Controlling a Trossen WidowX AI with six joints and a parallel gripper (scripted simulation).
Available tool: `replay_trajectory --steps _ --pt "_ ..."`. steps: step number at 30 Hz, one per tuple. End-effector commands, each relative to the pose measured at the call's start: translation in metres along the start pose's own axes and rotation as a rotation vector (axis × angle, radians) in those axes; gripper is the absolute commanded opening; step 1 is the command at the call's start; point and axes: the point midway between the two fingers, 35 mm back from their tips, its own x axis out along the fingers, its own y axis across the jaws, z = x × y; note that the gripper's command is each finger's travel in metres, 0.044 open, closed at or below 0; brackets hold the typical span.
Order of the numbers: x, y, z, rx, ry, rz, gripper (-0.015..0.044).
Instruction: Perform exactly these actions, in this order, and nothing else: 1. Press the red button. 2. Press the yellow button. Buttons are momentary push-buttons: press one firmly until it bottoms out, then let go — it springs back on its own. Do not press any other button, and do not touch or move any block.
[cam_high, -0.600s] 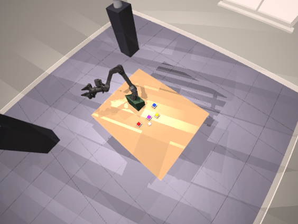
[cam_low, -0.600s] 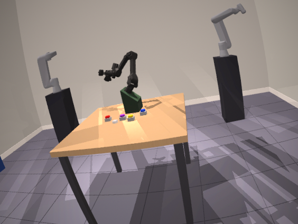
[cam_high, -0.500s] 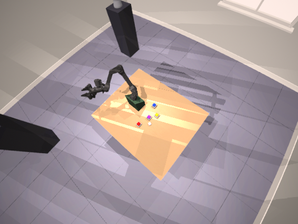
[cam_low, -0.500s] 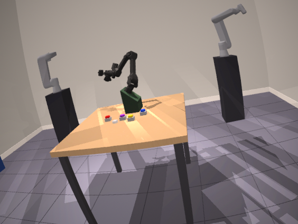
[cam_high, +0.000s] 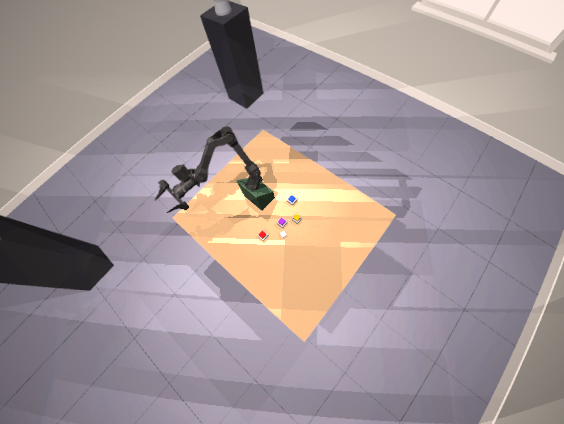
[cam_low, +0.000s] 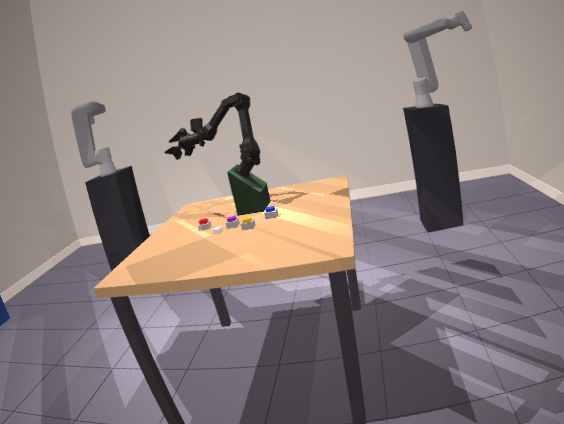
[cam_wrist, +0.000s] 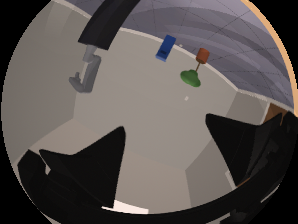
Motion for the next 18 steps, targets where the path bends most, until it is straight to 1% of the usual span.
replay_trajectory --steps 1,10,18 --pt "0.007 -0.066 -0.037 -0.433 0.044 -0.212 0.0400" --pt "-0.003 -0.153 -0.066 -0.979 0.171 -0.468 0.0400" --pt "-0.029 -0.226 -0.080 -1.451 0.369 -0.680 0.0400"
